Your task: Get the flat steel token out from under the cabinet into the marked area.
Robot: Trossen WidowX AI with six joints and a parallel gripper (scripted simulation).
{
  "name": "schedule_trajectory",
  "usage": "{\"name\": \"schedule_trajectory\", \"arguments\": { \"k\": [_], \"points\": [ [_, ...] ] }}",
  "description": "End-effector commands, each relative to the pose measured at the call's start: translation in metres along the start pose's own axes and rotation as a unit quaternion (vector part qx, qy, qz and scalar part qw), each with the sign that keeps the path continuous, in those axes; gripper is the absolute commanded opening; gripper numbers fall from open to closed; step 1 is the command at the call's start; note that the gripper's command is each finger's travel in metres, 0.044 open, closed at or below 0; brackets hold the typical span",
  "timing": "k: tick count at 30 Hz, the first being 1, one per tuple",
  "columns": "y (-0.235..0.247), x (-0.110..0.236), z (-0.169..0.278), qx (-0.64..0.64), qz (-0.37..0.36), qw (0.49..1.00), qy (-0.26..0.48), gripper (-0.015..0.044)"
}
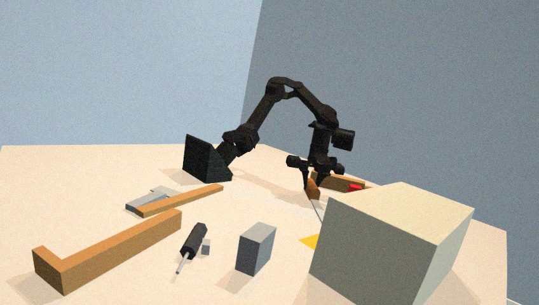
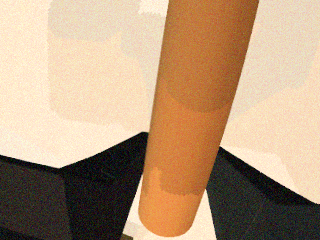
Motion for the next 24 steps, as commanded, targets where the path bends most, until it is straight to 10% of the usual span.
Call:
{"name": "schedule_trajectory", "arguments": {
  "k": [1, 24],
  "points": [
    [0.003, 0.001, 0.000, -0.007, 0.000, 1.000, -0.003, 0.0000],
    [0.025, 0.001, 0.008, -0.020, -0.001, 1.000, -0.003, 0.0000]
  ]
}}
Point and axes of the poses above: the point midway between the two fingers, 35 mm back from their tips, its own x axis back along the fingers, its own y axis across the jaws, z = x × y, the point moved 2 cm from there along x, back along the fingers, and after that the axes turned 4 degrees about -x, right-handed, at the moved point
